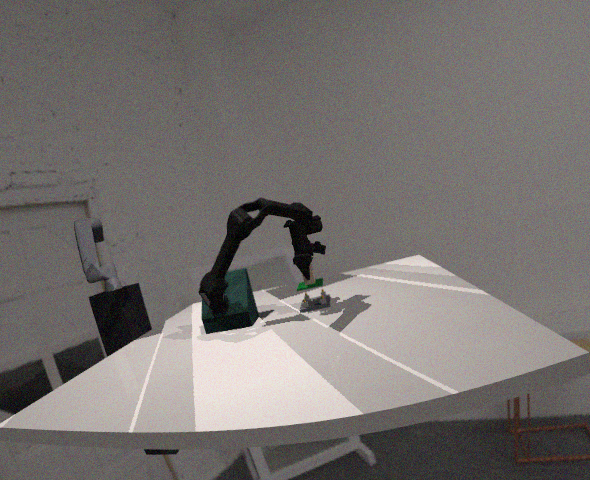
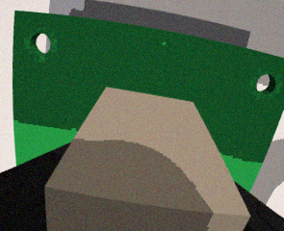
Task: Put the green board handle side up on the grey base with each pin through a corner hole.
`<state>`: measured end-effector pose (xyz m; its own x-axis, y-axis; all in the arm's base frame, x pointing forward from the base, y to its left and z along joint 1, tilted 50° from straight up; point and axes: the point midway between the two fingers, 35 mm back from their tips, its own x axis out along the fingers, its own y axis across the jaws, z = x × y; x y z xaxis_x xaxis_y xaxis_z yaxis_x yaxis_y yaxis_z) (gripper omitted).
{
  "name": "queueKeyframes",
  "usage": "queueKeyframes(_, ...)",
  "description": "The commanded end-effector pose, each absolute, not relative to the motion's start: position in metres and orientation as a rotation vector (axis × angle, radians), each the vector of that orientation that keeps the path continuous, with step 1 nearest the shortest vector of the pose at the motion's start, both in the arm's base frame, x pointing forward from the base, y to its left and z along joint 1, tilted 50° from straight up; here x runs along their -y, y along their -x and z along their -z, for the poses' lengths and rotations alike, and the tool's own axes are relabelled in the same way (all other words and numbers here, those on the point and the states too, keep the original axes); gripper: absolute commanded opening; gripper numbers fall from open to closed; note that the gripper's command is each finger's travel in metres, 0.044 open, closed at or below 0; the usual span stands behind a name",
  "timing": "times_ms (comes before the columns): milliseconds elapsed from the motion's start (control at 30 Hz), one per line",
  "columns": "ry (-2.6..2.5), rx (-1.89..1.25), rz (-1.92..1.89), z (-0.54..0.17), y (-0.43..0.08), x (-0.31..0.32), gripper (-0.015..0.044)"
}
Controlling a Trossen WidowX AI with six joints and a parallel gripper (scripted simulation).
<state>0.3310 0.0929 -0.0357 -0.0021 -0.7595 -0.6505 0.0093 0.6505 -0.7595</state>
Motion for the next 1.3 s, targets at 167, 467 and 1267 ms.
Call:
queueKeyframes(167,0.667,-1.459,0.679,0.044,-0.333,-0.090,0.0000)
queueKeyframes(467,0.669,-1.460,0.678,0.051,-0.333,-0.083,0.0000)
queueKeyframes(1267,0.659,-1.462,0.684,0.059,-0.333,-0.073,0.0000)
